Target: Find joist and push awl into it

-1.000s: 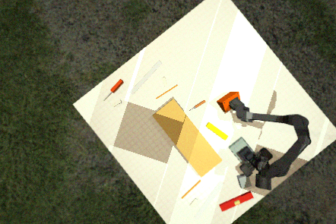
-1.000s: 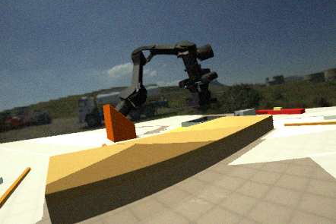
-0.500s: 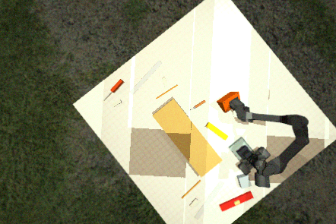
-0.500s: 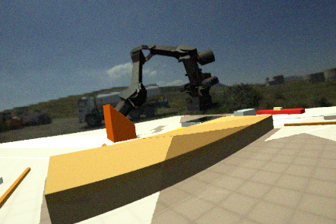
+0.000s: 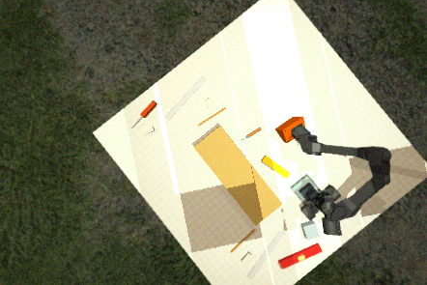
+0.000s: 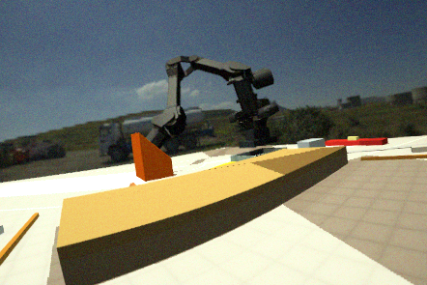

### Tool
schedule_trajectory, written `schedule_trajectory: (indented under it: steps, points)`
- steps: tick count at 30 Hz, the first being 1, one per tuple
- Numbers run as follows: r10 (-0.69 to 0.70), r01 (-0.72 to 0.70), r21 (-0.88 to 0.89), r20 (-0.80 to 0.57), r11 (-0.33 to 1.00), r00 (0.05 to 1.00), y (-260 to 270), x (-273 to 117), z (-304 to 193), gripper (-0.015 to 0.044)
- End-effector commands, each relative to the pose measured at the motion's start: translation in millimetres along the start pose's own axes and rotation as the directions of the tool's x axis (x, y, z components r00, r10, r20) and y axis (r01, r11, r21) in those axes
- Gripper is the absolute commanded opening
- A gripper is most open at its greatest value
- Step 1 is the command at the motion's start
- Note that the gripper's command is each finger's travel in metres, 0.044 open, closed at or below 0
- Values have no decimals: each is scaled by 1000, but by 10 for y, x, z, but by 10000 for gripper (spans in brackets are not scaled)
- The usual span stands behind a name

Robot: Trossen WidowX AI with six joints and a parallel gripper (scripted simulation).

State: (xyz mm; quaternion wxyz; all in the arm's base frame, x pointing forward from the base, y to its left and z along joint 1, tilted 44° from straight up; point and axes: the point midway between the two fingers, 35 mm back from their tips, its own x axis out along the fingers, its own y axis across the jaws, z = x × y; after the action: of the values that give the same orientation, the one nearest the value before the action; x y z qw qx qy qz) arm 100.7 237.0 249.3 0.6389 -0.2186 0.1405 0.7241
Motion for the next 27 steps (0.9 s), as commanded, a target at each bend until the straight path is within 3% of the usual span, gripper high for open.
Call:
schedule_trajectory:
  steps: [1,27]
  points:
    - [-3,3,4,0,1000,1000,-3,59,-16,0]
    - [-3,3,7,8,1000,1000,31,384,-101,0]
